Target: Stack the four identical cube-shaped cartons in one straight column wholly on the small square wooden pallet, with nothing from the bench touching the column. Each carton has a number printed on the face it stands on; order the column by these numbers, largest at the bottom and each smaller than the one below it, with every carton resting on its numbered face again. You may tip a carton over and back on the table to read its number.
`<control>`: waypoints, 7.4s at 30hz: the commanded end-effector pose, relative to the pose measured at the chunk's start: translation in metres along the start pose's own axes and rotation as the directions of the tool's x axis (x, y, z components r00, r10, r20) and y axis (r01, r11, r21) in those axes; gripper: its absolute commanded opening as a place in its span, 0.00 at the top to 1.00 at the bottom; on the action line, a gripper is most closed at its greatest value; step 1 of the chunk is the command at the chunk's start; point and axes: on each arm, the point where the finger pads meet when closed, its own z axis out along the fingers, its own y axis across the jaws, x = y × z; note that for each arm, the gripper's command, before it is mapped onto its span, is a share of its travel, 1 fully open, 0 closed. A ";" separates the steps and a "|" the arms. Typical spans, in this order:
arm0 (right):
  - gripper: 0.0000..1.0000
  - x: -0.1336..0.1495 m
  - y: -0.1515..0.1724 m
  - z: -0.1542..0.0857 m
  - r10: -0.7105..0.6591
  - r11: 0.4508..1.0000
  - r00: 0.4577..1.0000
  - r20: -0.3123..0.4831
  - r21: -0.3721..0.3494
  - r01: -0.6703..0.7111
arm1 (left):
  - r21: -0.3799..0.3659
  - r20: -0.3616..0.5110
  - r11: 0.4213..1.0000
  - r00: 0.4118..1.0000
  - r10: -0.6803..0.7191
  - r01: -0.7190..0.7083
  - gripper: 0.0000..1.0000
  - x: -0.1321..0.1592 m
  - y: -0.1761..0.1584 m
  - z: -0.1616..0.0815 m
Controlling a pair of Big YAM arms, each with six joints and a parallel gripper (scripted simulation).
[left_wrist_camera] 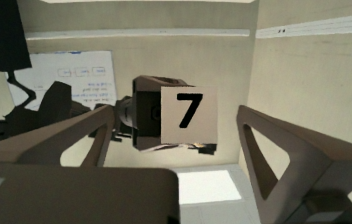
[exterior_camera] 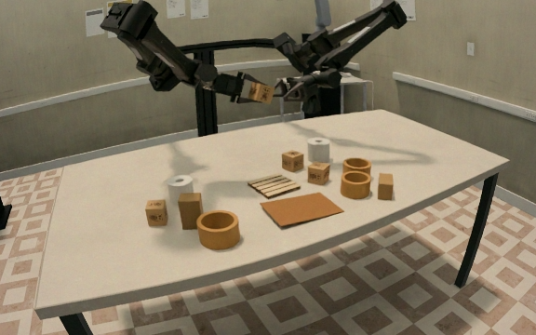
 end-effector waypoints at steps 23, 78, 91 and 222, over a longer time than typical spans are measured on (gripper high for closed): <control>0.50 0.057 -0.039 0.029 -0.019 1.000 1.000 -0.012 0.004 0.019 | -0.376 0.408 0.695 0.565 0.718 -0.613 0.00 -0.066 -0.102 -0.238; 0.50 0.237 -0.125 0.125 -0.467 0.879 0.846 -0.257 -0.032 0.476 | -0.966 0.137 -0.062 -0.697 0.704 -0.252 0.00 -0.176 -0.264 -0.620; 0.50 0.234 -0.125 0.132 -0.774 0.482 0.386 -0.503 -0.072 0.873 | -0.966 0.137 -0.062 -0.697 0.703 -0.253 0.00 -0.175 -0.264 -0.620; 0.11 0.228 -0.138 0.082 -0.725 0.180 0.062 -0.686 -0.102 0.978 | -0.964 0.140 -0.062 -0.689 0.711 -0.260 0.00 -0.172 -0.257 -0.616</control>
